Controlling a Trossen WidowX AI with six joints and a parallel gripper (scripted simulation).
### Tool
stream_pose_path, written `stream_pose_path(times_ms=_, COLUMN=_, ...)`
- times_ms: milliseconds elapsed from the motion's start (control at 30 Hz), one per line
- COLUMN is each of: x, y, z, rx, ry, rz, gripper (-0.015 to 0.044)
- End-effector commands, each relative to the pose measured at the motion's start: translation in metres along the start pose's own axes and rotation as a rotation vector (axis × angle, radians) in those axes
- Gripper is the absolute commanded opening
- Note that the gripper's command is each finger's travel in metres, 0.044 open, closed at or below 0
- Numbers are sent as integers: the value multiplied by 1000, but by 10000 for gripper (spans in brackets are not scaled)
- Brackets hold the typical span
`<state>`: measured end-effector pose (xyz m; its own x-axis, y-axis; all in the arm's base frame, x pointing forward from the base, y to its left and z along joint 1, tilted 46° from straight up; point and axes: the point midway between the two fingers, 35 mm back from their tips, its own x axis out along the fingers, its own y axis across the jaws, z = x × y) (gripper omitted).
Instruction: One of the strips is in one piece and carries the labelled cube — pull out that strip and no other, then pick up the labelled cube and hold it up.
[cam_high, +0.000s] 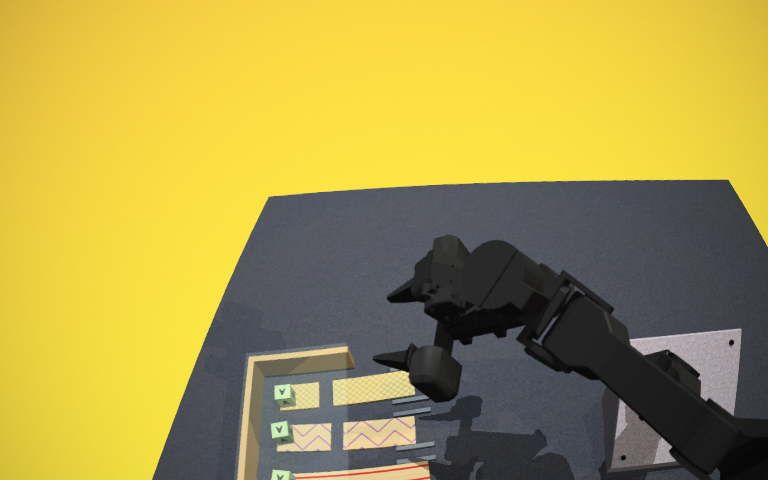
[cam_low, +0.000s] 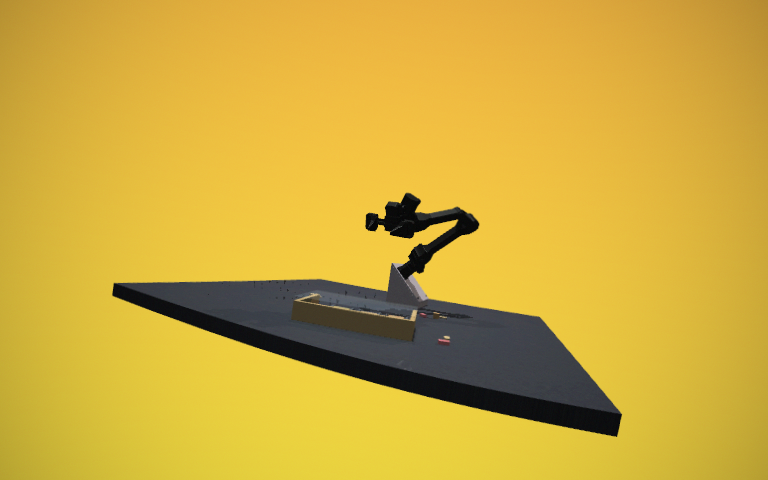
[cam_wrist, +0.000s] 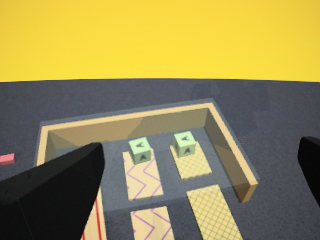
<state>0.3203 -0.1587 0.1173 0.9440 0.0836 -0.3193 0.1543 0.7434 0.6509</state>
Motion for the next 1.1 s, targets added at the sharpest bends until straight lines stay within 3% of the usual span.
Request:
stream_pose_path(times_ms=0, x=9, y=16, z=-68, rx=29, ry=183, rz=124, gripper=400)
stream_pose_path(times_ms=500, x=9, y=20, z=-79, rx=34, ry=212, rz=145, gripper=400)
stream_pose_path(times_ms=600, x=21, y=21, z=-81, rx=23, ry=275, rz=142, gripper=321)
stream_pose_path(times_ms=1000, x=85, y=69, z=-124, rx=-113, ry=828, rz=181, gripper=6)
stream_pose_path(times_ms=1067, x=89, y=82, z=-133, rx=-139, ry=925, rz=200, gripper=0)
